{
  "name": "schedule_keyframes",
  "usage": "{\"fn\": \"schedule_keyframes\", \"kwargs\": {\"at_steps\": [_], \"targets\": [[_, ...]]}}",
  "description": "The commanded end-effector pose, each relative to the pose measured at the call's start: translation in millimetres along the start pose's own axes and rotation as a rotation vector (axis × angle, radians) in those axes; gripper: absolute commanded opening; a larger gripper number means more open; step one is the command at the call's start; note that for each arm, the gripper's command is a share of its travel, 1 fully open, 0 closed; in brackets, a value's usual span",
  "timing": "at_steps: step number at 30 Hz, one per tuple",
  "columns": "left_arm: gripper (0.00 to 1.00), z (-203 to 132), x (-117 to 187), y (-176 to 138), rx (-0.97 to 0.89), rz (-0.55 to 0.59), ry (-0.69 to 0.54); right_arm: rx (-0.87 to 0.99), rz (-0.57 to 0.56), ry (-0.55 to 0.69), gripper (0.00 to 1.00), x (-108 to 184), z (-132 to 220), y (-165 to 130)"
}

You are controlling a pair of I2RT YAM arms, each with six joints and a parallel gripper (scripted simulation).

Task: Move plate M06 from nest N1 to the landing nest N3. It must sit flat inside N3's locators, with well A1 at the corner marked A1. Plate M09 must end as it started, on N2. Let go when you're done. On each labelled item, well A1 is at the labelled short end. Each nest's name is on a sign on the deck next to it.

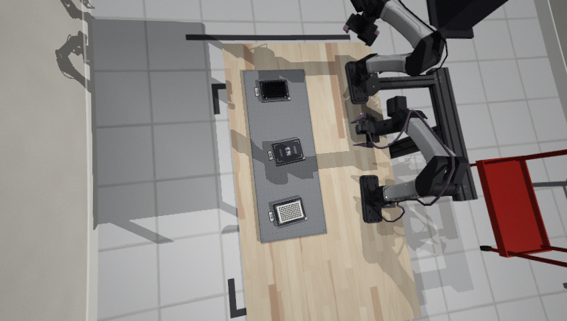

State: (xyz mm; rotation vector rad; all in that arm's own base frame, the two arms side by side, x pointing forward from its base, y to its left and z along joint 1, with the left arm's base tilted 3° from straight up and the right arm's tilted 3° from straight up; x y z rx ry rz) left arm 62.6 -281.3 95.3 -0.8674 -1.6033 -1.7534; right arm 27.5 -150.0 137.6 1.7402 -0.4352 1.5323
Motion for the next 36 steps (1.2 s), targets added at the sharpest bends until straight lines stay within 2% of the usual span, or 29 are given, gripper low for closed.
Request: {"fn": "schedule_keyframes", "kwargs": {"at_steps": [1,18,20,24,27,29,32,34,36], "targets": [[1.0,-2,4,2,0.005,-0.003,-0.015,-0.002,-0.006,0.013,1.0,2,2,1],[1.0,-2,4,2,0.005,-0.003,-0.015,-0.002,-0.006,0.013,1.0,2,2,1],[1.0,-8,3,0,-0.007,0.013,-0.038,-0.024,-0.028,0.041,1.0,2,9,5],[1.0,-17,-19,-5,-0.104,0.066,-0.063,-0.053,-0.07,0.13,1.0,-6,39,6],[1.0,-24,-51,0,-0.186,0.119,-0.089,-0.049,-0.097,0.214,1.0,-16,75,-2],[1.0,-23,-81,6,-0.247,0.157,-0.105,-0.033,-0.108,0.276,1.0,-26,103,-16],[1.0,-13,-119,16,-0.303,0.194,-0.112,0.009,-0.105,0.329,1.0,-35,127,-41],[1.0,-13,-119,16,-0.303,0.194,-0.112,0.009,-0.105,0.329,1.0,-35,127,-41],[1.0,-1,-154,24,-0.37,0.22,-0.147,0.032,-0.103,0.385,1.0,-45,148,-66]]}}
Point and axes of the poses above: on each arm, the point where the finger pads meet when closed, its own x axis back along the fingers, its own z axis across the jaws, y = z × x, the point moved 4 cm from there along x, back along the fingers, and after that the axes turned 7 degrees about -x, right-handed, at the moved point
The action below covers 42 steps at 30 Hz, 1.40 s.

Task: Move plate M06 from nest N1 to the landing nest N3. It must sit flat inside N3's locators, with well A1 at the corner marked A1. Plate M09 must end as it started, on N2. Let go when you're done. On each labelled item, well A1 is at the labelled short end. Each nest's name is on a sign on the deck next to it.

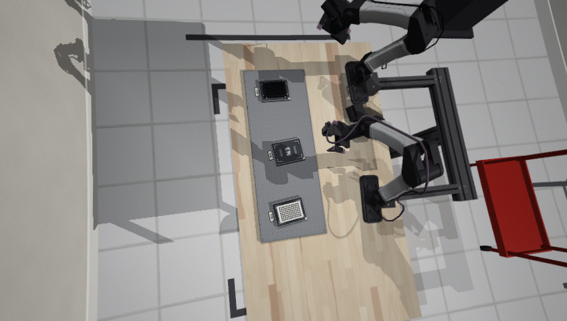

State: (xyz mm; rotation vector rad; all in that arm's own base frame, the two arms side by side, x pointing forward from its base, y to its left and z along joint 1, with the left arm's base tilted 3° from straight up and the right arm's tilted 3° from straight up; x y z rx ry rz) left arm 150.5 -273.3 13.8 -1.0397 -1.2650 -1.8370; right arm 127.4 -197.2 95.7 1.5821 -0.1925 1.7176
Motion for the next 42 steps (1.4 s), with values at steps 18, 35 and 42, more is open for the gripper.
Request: {"fn": "schedule_keyframes", "kwargs": {"at_steps": [18,35,42], "targets": [[1.0,118,-170,19,-0.429,-0.02,-0.285,0.099,0.029,0.418,1.0,-90,60,-184],[1.0,220,-204,-15,-0.737,-0.27,-0.227,0.169,0.137,0.588,1.0,-107,11,-267],[1.0,265,-199,-44,-0.901,-0.371,-0.099,0.204,0.174,0.625,1.0,-111,-13,-285]]}}
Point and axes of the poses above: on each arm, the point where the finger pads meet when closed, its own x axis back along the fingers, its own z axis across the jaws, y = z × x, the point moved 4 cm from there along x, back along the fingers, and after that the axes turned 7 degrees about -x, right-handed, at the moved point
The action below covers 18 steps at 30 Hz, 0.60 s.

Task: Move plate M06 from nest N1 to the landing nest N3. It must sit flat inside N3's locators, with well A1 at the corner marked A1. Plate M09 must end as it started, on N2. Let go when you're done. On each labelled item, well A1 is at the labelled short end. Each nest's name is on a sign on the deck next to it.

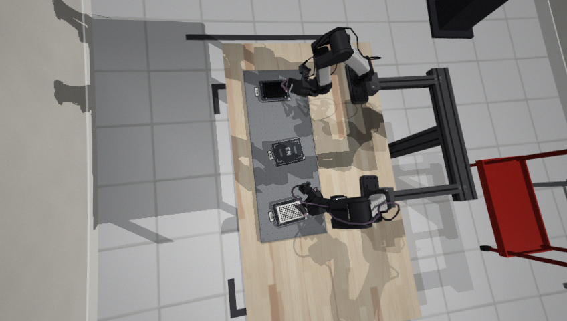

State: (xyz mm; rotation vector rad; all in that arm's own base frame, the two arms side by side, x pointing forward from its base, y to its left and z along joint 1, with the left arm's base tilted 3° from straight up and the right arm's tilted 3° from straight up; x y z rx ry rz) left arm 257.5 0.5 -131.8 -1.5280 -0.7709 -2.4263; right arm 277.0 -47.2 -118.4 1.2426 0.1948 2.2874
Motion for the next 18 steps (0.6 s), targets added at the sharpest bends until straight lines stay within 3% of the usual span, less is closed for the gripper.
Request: {"fn": "schedule_keyframes", "kwargs": {"at_steps": [1,12,18], "targets": [[1.0,15,7,-7,-0.235,-0.177,0.142,-0.045,0.006,0.096,1.0,1,5,-8],[1.0,17,28,-48,-0.365,-0.141,0.27,-0.007,0.011,0.075,1.0,-1,-6,-15],[1.0,9,32,-60,-0.323,-0.114,0.252,-0.007,0.011,0.075,1.0,-1,-6,-15]]}}
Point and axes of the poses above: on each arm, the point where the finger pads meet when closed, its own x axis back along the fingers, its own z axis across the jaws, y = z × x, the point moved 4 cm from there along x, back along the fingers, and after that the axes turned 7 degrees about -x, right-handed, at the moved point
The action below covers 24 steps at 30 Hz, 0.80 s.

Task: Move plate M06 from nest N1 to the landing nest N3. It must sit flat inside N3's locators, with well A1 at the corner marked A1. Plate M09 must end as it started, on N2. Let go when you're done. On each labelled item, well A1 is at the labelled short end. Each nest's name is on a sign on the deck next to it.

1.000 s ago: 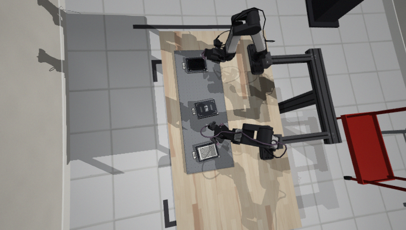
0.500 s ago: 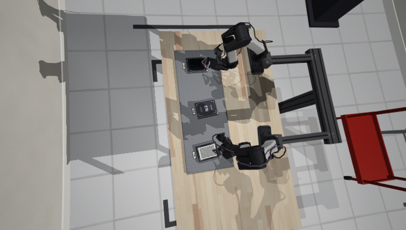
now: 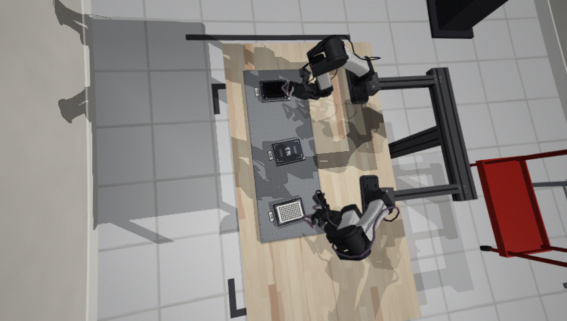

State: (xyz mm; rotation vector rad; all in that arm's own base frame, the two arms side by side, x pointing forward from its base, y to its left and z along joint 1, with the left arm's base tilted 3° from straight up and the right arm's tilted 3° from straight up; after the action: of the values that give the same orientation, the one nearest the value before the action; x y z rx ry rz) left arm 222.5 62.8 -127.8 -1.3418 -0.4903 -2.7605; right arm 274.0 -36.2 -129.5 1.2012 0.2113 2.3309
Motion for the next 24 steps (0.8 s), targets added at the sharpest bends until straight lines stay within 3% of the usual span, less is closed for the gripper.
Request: {"fn": "schedule_keyframes", "kwargs": {"at_steps": [1,16,24], "targets": [[1.0,6,3,5,-0.06,-0.047,0.066,-0.015,-0.004,0.03,1.0,0,4,-2],[1.0,6,3,5,-0.06,-0.047,0.066,-0.023,0.004,0.041,1.0,1,9,-3],[1.0,5,3,5,-0.06,-0.047,0.066,0.193,0.027,-0.061,1.0,-6,-10,-4]]}}
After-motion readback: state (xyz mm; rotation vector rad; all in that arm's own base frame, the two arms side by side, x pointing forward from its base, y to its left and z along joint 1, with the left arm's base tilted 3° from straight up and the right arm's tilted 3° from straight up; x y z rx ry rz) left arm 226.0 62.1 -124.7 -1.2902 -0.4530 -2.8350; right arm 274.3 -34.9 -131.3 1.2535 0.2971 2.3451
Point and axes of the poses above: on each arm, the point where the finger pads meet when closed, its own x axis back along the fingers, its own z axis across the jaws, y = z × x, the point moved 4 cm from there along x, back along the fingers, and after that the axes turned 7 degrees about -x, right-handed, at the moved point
